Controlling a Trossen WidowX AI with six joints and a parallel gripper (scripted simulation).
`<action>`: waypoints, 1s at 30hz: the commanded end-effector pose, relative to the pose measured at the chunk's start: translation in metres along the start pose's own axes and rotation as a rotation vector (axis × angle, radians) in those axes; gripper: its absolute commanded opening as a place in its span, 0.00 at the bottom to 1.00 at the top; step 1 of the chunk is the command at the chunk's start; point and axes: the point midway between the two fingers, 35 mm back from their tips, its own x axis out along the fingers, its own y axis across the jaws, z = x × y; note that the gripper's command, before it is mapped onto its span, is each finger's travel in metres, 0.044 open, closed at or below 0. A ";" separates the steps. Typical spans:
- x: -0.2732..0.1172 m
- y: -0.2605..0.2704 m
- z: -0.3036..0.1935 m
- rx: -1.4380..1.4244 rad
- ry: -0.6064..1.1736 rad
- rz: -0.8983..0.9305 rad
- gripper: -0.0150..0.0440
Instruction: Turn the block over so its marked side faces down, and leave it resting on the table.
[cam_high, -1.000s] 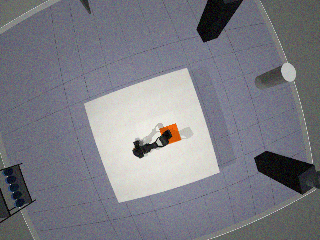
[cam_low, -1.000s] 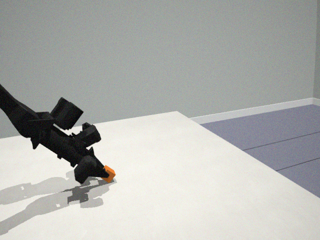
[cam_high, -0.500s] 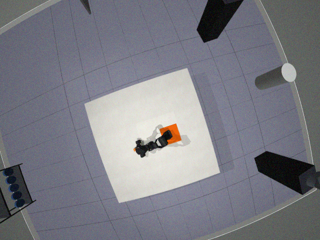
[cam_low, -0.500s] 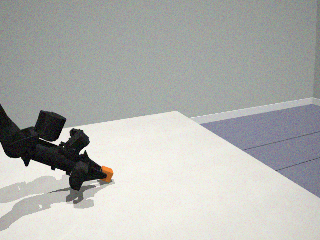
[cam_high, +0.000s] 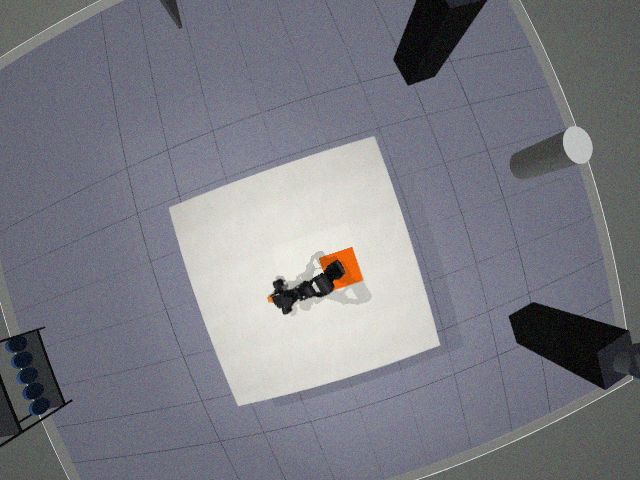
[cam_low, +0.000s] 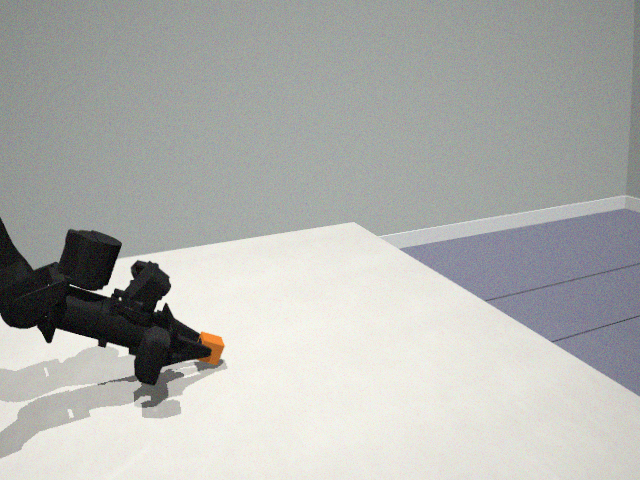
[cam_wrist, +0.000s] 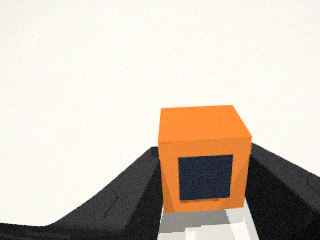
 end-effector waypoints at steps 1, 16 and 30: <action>0.000 -0.001 -0.003 -0.008 0.006 -0.006 0.25; 0.000 -0.001 -0.003 -0.008 0.006 -0.006 0.83; 0.000 -0.001 -0.003 -0.008 0.006 -0.006 1.00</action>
